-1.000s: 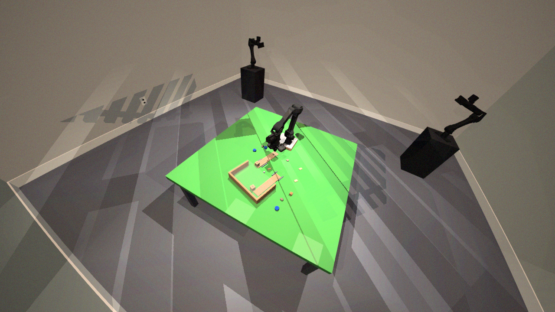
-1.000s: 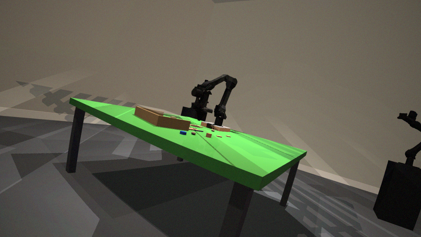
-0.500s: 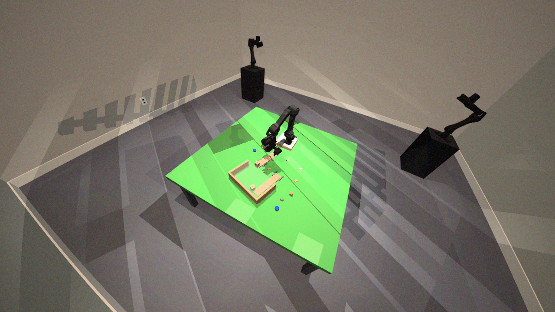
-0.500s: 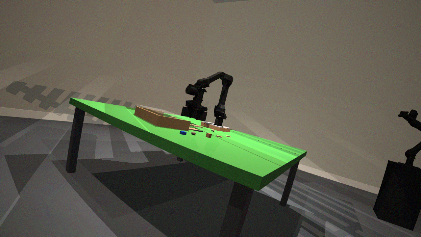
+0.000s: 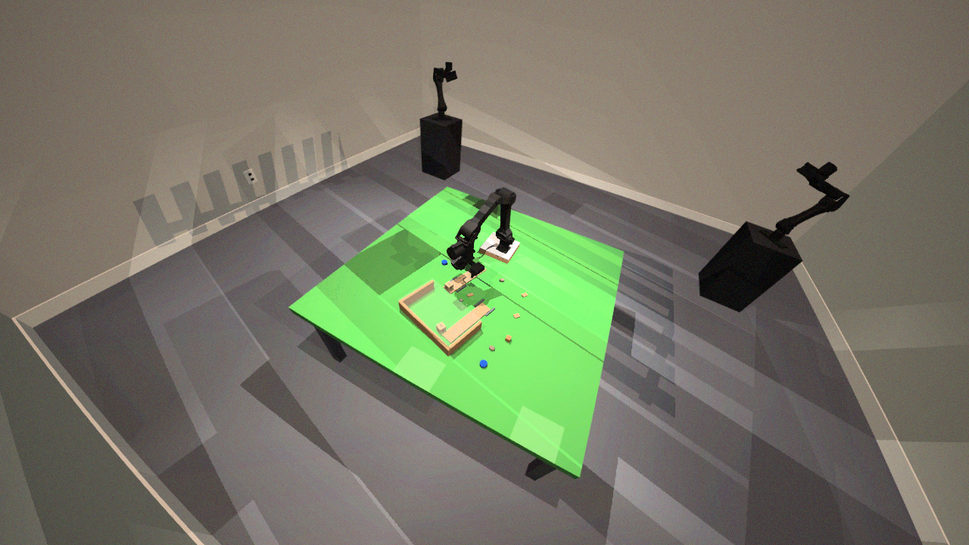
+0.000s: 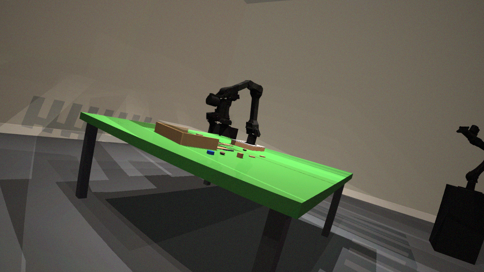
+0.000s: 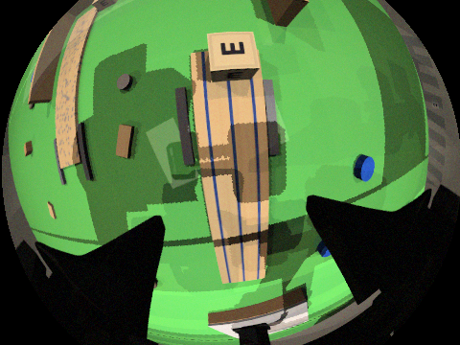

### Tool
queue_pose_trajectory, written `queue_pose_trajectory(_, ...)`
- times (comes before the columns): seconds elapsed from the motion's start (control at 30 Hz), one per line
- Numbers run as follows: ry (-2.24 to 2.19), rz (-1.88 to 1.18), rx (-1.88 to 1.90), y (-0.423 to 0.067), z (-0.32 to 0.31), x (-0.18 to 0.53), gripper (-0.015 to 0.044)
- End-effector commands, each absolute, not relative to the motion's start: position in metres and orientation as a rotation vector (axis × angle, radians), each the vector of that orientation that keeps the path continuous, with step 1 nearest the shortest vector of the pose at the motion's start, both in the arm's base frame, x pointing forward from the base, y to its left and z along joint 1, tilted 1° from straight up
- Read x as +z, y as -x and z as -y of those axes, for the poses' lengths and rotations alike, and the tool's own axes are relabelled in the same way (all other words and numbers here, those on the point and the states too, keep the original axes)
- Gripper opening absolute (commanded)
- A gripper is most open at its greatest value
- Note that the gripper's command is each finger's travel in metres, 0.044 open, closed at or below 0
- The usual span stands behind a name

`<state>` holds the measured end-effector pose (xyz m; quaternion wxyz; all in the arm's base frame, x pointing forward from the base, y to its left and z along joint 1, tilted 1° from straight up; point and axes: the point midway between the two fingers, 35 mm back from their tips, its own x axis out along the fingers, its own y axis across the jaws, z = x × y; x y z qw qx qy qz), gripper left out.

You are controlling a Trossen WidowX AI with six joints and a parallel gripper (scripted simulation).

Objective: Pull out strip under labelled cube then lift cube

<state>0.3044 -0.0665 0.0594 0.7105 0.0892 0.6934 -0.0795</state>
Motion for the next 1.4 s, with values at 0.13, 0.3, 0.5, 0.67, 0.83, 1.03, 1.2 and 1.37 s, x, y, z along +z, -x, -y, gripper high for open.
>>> queue_pose_trajectory(0.13, -0.190, -1.536, -0.175, -0.333, 0.075, 0.064, 0.0440)
queue_pose_trajectory(0.3, -0.190, -1.535, -0.175, -0.350, 0.080, 0.067, 0.0440)
queue_pose_trajectory(0.5, -0.189, -1.533, -0.175, -0.371, 0.087, 0.071, 0.0440)
queue_pose_trajectory(0.67, -0.189, -1.532, -0.176, -0.387, 0.094, 0.074, 0.0440)
queue_pose_trajectory(0.83, -0.189, -1.531, -0.176, -0.398, 0.100, 0.077, 0.0440)
queue_pose_trajectory(1.03, -0.189, -1.531, -0.176, -0.399, 0.100, 0.070, 0.0282)
queue_pose_trajectory(1.2, -0.189, -1.531, -0.176, -0.399, 0.100, 0.062, 0.0250)
queue_pose_trajectory(1.37, -0.189, -1.531, -0.176, -0.400, 0.100, 0.054, 0.0250)
